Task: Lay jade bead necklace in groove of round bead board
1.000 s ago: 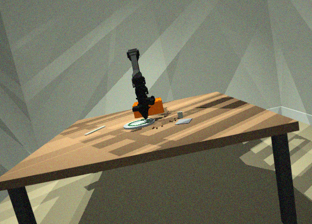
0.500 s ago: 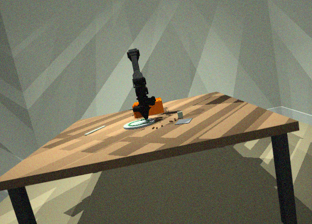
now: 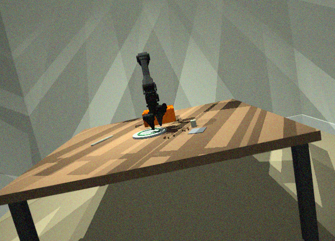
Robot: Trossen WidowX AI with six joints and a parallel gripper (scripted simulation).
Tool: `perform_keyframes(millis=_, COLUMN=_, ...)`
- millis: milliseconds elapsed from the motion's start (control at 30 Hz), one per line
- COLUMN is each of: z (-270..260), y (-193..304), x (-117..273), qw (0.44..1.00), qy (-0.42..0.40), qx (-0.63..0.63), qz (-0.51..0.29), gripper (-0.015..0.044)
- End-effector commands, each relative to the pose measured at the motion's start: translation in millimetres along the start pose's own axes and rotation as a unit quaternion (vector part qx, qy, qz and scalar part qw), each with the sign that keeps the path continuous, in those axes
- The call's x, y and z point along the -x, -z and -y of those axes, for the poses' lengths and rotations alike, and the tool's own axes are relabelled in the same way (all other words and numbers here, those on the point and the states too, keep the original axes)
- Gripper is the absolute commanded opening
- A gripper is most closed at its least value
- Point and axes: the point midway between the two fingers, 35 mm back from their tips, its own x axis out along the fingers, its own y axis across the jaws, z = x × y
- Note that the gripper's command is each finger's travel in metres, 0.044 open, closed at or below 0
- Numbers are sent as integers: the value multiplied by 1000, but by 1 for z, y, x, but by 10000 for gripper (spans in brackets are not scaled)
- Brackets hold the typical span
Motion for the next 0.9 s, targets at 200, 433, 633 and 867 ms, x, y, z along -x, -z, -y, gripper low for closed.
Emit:
perform_keyframes(millis=200, z=0, y=0, x=4, qw=1000, qy=2, qx=-2, qz=1, gripper=440)
perform_keyframes(millis=433, z=0, y=0, x=4, qw=1000, qy=2, qx=-2, qz=1, gripper=440)
perform_keyframes(millis=633, z=2, y=5, x=20, qw=1000, qy=2, qx=18, qz=1, gripper=335)
perform_keyframes(millis=867, z=3, y=11, x=32, qw=999, qy=2, qx=38, qz=1, gripper=151)
